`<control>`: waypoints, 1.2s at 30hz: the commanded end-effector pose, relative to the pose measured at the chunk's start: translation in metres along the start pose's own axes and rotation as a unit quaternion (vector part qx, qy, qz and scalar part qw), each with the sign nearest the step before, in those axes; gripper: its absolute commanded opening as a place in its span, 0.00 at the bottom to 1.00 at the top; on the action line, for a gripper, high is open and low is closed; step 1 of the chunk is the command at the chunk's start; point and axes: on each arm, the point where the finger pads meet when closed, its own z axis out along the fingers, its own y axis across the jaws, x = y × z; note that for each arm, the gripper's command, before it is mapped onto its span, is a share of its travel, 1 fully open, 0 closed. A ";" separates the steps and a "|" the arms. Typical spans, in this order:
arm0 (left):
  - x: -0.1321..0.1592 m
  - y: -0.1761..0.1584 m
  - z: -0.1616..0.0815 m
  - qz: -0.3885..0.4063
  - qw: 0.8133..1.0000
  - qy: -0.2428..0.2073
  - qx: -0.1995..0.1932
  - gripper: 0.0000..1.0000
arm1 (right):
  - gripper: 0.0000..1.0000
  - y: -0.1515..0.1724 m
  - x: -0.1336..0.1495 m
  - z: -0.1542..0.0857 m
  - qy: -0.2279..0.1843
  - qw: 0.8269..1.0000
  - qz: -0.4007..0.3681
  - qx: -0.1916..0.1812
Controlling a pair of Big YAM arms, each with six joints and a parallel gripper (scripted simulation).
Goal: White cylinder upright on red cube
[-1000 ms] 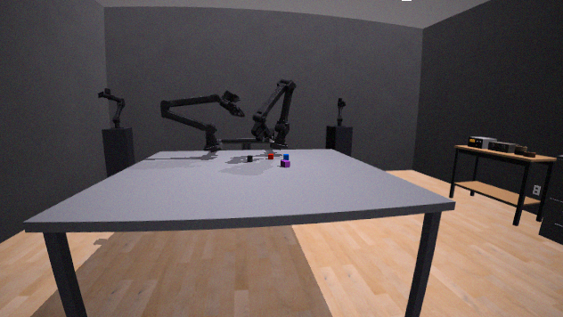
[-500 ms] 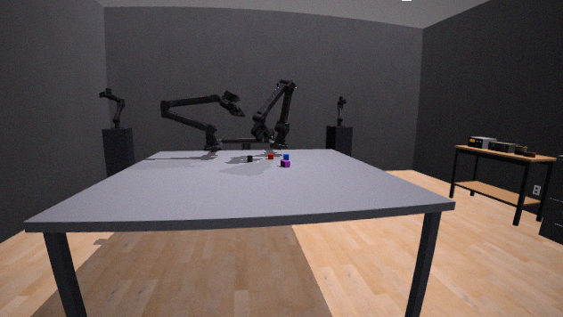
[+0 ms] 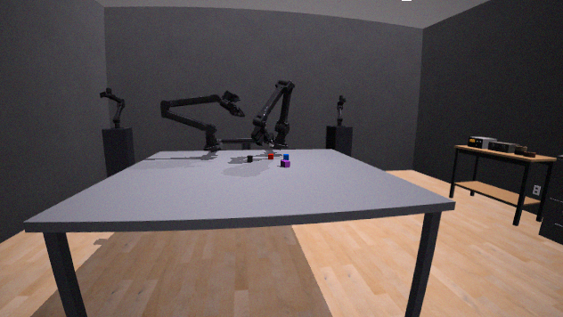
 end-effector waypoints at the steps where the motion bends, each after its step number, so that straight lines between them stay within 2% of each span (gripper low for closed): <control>1: -0.009 0.002 0.003 0.003 1.000 -0.002 0.003 0.34 | 1.00 -0.001 -0.023 -0.011 -0.019 1.000 0.009 -0.001; 10: -0.020 0.001 0.024 0.004 1.000 0.002 0.002 0.34 | 1.00 -0.001 -0.023 -0.011 -0.019 1.000 0.009 -0.001; 25: -0.040 0.002 0.033 0.003 1.000 -0.002 0.003 0.34 | 1.00 -0.001 -0.023 -0.011 -0.019 1.000 0.009 -0.001; 26: -0.046 0.002 0.029 0.001 1.000 -0.010 0.004 0.34 | 1.00 -0.001 -0.023 -0.011 -0.019 1.000 0.009 -0.001; 34: -0.039 0.000 0.031 0.001 1.000 -0.006 0.000 0.34 | 1.00 -0.001 -0.023 -0.011 -0.019 1.000 0.009 -0.001; 36: -0.046 0.002 0.034 0.001 1.000 -0.006 0.004 0.34 | 1.00 -0.001 -0.023 -0.011 -0.019 1.000 0.009 -0.001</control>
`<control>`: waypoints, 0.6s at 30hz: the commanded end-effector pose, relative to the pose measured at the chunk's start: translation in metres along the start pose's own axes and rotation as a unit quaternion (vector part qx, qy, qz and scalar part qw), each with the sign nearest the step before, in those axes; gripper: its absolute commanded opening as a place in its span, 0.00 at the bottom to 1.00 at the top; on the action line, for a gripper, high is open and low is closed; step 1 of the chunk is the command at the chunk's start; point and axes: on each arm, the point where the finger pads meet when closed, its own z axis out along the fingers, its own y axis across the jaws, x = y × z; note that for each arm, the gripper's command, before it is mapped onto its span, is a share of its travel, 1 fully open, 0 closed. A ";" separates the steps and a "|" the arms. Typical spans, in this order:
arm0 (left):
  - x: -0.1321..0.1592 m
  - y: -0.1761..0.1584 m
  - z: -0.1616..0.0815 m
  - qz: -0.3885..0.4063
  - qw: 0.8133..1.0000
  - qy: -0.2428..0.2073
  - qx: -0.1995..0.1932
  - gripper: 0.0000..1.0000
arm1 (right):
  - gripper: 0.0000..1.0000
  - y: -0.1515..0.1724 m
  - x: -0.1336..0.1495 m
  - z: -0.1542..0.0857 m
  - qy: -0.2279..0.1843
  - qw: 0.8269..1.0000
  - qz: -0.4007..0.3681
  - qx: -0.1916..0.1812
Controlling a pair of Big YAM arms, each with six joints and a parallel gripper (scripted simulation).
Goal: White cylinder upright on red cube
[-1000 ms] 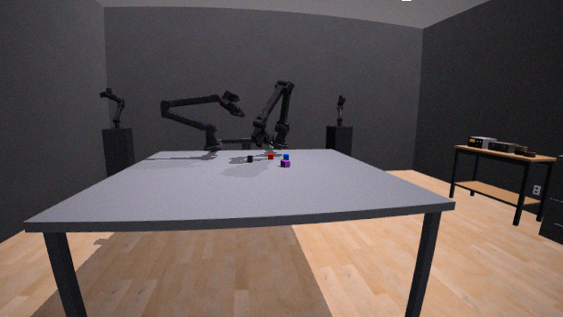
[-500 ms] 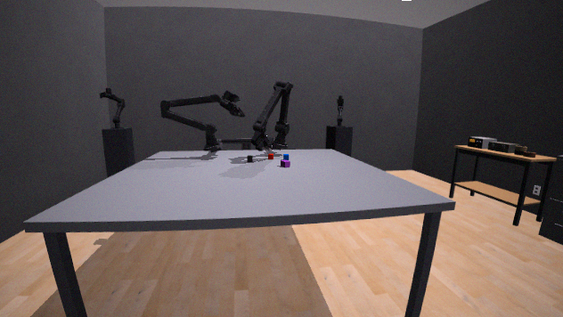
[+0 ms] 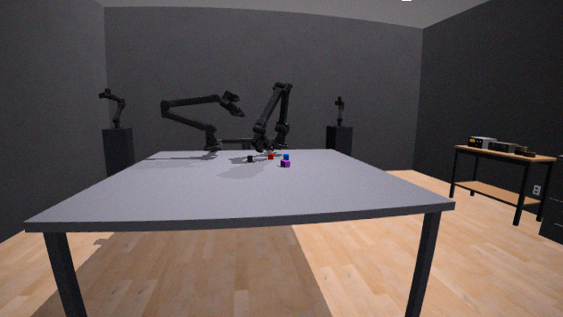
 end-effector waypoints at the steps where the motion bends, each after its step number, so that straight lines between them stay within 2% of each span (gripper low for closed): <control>1: -0.008 0.003 0.001 0.001 1.000 -0.001 0.004 0.34 | 1.00 -0.001 -0.023 -0.011 -0.019 1.000 0.009 -0.001; 12: -0.009 0.002 0.008 0.002 1.000 0.002 0.004 0.34 | 1.00 -0.001 -0.023 -0.011 -0.019 1.000 0.009 -0.001; 17: -0.007 0.001 0.004 0.000 1.000 -0.002 0.000 0.34 | 1.00 -0.001 -0.023 -0.011 -0.019 1.000 0.009 -0.001; 18: -0.010 0.001 0.009 0.004 1.000 0.003 0.001 0.34 | 1.00 -0.001 -0.023 -0.011 -0.019 1.000 0.009 -0.001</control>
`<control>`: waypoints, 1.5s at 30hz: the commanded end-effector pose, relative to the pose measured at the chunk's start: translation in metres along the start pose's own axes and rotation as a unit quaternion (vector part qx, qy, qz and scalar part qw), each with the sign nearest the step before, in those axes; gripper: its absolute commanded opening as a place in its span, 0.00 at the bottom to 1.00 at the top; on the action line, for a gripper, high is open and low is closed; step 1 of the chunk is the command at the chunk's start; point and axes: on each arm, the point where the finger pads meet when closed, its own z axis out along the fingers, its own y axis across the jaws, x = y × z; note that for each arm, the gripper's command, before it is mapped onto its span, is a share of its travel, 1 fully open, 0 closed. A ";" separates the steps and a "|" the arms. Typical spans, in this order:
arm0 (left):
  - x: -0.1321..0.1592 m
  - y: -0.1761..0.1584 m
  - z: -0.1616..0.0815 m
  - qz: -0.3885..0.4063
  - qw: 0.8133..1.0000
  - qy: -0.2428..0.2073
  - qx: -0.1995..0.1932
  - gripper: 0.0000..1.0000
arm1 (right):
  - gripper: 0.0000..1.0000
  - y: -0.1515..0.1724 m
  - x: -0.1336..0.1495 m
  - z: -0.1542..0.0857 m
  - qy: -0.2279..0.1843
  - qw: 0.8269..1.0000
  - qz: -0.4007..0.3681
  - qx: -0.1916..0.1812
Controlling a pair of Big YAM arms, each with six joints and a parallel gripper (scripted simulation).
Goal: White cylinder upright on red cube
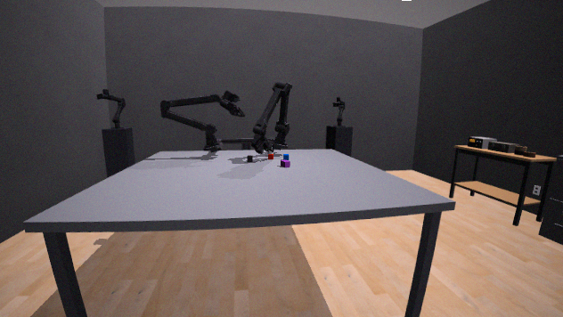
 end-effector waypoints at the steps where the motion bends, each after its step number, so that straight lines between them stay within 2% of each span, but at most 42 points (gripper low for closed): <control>1: -0.004 0.001 0.004 0.004 1.000 0.004 0.001 0.34 | 1.00 -0.001 -0.023 -0.011 -0.019 1.000 0.009 -0.001; 16: -0.004 0.000 0.001 0.001 1.000 -0.002 0.000 0.34 | 1.00 -0.001 -0.023 -0.011 -0.019 1.000 0.009 -0.001; 17: -0.004 0.000 0.001 0.001 1.000 -0.002 0.000 0.46 | 1.00 -0.001 -0.023 -0.011 -0.019 1.000 0.009 -0.001; 18: -0.004 0.000 0.001 0.001 1.000 -0.002 0.000 0.52 | 1.00 -0.001 -0.023 -0.011 -0.019 1.000 0.009 -0.001; 19: -0.006 0.002 -0.007 -0.001 1.000 -0.010 0.000 0.63 | 1.00 -0.001 -0.023 -0.011 -0.019 1.000 0.009 -0.001; 20: -0.005 0.001 -0.011 -0.001 1.000 -0.015 -0.002 0.65 | 1.00 -0.001 -0.023 -0.011 -0.019 1.000 0.009 -0.001; 28: -0.009 -0.001 -0.028 -0.008 0.999 -0.032 -0.002 0.65 | 1.00 -0.001 -0.023 -0.011 -0.019 1.000 0.009 -0.001; 39: -0.008 -0.001 -0.045 -0.009 0.999 -0.035 -0.002 0.65 | 1.00 -0.001 -0.023 -0.011 -0.019 1.000 0.009 -0.001; 42: -0.008 -0.002 -0.054 -0.009 0.999 -0.036 -0.001 0.99 | 1.00 -0.001 -0.023 -0.011 -0.019 1.000 0.009 -0.001; 45: -0.006 -0.002 -0.076 -0.009 0.999 -0.037 -0.001 1.00 | 1.00 -0.001 -0.023 -0.011 -0.019 1.000 0.009 -0.001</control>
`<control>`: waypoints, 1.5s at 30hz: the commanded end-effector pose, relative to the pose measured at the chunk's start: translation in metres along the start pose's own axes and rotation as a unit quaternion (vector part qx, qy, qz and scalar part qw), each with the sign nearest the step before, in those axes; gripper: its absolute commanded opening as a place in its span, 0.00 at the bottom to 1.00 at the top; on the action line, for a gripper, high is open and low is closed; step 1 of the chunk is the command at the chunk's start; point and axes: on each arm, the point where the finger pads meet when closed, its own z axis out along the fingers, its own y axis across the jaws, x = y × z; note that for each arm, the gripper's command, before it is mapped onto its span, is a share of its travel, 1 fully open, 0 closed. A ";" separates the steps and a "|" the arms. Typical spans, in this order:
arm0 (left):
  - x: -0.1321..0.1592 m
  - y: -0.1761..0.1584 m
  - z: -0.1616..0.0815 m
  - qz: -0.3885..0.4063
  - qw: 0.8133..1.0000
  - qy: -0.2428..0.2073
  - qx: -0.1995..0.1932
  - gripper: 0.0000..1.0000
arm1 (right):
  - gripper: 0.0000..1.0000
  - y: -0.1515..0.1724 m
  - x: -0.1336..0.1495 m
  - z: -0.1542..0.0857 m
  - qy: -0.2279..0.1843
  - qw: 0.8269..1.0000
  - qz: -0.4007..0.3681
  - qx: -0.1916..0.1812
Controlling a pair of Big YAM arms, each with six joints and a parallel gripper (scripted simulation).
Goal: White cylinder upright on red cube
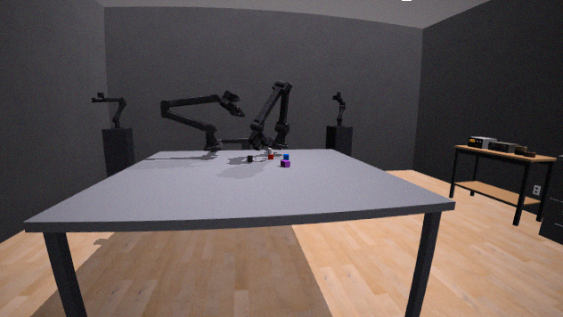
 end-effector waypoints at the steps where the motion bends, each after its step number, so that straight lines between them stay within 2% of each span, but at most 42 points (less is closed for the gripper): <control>1: -0.004 -0.001 -0.037 -0.007 1.000 -0.028 -0.002 1.00 | 1.00 -0.001 -0.023 -0.011 -0.019 1.000 0.009 -0.001; 3: -0.004 -0.001 -0.046 -0.007 1.000 -0.028 -0.002 1.00 | 1.00 -0.001 -0.023 -0.011 -0.019 1.000 0.009 -0.001; 5: -0.008 -0.003 -0.049 -0.002 1.000 -0.004 -0.006 1.00 | 1.00 -0.001 -0.023 -0.011 -0.019 1.000 0.009 -0.001; 7: -0.008 -0.003 -0.058 -0.001 1.000 -0.001 -0.007 1.00 | 1.00 -0.001 -0.023 -0.011 -0.019 1.000 0.009 -0.001; 8: -0.004 0.000 -0.050 0.002 1.000 0.012 -0.003 1.00 | 1.00 -0.001 -0.023 -0.011 -0.019 1.000 0.009 -0.001; 14: -0.001 0.003 -0.035 0.001 1.000 0.020 0.001 1.00 | 1.00 -0.001 -0.023 -0.011 -0.019 1.000 0.009 -0.001; 16: 0.000 0.003 -0.042 -0.023 1.000 -0.009 0.004 1.00 | 1.00 -0.001 -0.023 -0.011 -0.019 1.000 0.009 -0.001; 20: 0.000 0.000 -0.041 -0.049 0.998 -0.030 0.002 1.00 | 1.00 -0.001 -0.023 -0.011 -0.019 1.000 0.009 -0.001; 26: 0.008 -0.004 -0.034 -0.161 0.975 -0.154 0.016 1.00 | 1.00 -0.001 -0.023 -0.011 -0.019 1.000 0.009 -0.001; 30: 0.014 -0.004 -0.029 -0.225 0.947 -0.228 0.028 1.00 | 1.00 -0.001 -0.023 -0.011 -0.019 1.000 0.009 -0.001; 34: 0.019 -0.005 -0.023 -0.292 0.906 -0.303 0.041 1.00 | 1.00 -0.001 -0.023 -0.011 -0.019 1.000 0.009 -0.001; 36: 0.019 -0.005 -0.023 -0.292 0.906 -0.303 0.041 1.00 | 1.00 -0.001 -0.023 -0.011 -0.019 1.000 0.009 -0.001; 40: 0.026 -0.006 -0.016 -0.362 0.849 -0.381 0.057 1.00 | 1.00 -0.001 -0.023 -0.011 -0.019 1.000 0.009 -0.001; 45: 0.033 -0.007 -0.008 -0.424 0.780 -0.454 0.069 1.00 | 1.00 -0.001 -0.023 -0.011 -0.019 1.000 0.009 -0.001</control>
